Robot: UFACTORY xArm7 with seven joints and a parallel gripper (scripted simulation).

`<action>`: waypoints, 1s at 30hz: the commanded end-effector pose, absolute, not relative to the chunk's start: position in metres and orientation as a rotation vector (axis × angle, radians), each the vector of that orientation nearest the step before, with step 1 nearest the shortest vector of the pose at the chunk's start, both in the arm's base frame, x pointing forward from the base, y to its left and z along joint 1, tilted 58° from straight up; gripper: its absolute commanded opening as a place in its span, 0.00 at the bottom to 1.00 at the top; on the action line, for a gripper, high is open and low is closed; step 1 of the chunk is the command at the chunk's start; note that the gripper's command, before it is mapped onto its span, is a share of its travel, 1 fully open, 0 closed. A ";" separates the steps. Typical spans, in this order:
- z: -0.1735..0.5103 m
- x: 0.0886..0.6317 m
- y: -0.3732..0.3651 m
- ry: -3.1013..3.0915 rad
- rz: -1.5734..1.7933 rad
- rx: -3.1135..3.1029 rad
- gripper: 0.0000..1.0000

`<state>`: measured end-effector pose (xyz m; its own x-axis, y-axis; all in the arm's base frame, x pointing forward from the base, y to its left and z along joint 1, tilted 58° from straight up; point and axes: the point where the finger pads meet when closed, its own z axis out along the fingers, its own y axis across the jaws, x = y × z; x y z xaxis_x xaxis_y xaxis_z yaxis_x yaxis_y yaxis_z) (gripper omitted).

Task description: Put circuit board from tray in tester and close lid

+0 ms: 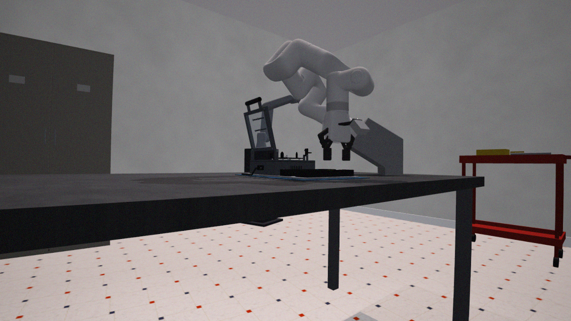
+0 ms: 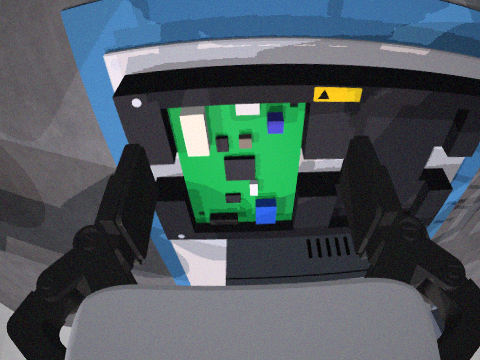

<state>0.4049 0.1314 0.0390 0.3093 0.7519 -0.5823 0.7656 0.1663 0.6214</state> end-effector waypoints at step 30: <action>0.063 0.386 0.096 1.432 -0.013 1.569 1.00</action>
<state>0.3865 0.0957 0.0627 0.3094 0.7520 -0.5821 0.7656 0.1660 0.6215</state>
